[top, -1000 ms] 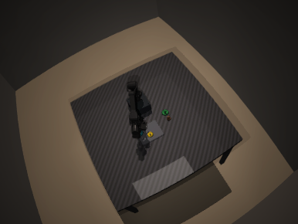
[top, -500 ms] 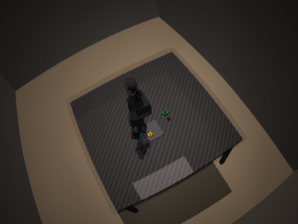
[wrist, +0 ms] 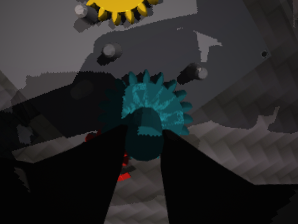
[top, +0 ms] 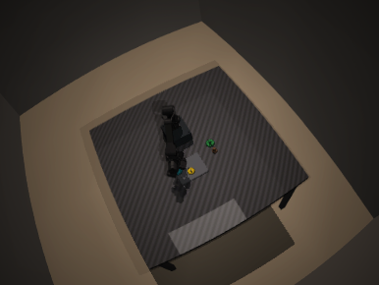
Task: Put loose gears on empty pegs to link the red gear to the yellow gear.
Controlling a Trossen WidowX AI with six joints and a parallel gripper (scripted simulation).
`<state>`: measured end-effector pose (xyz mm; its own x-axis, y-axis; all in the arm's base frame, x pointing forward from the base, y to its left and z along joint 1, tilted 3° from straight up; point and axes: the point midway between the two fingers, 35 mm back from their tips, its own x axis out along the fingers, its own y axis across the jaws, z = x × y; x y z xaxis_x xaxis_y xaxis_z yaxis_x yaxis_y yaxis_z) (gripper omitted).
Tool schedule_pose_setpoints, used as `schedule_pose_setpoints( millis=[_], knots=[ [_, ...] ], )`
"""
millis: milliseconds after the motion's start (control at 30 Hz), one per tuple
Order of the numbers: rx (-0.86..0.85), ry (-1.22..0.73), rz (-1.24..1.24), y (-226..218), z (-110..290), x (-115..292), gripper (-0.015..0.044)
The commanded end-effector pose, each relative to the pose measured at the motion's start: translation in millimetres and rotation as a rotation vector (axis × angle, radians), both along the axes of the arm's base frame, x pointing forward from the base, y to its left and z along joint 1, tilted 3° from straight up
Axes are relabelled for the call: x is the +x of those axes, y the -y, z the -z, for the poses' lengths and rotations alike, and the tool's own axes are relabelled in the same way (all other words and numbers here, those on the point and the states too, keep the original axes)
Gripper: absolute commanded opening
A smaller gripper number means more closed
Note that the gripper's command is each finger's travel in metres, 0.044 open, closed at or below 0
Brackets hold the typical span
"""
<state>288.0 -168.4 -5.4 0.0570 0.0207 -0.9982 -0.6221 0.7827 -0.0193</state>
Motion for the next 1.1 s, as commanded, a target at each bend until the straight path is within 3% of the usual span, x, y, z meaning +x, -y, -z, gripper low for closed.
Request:
schedule_pose_setpoints(
  millis=[0,433,900,1067],
  knots=[
    [-0.002,0.004,-0.061,-0.6,0.6,0.6,0.0000],
    [-0.012,0.008,-0.236,0.4,3.8,0.1,0.0000],
    [-0.002,0.004,-0.060,-1.0,7.2,0.3,0.0000],
    [-0.003,0.004,-0.080,-0.5,2.1,0.0,0.0131]
  ],
)
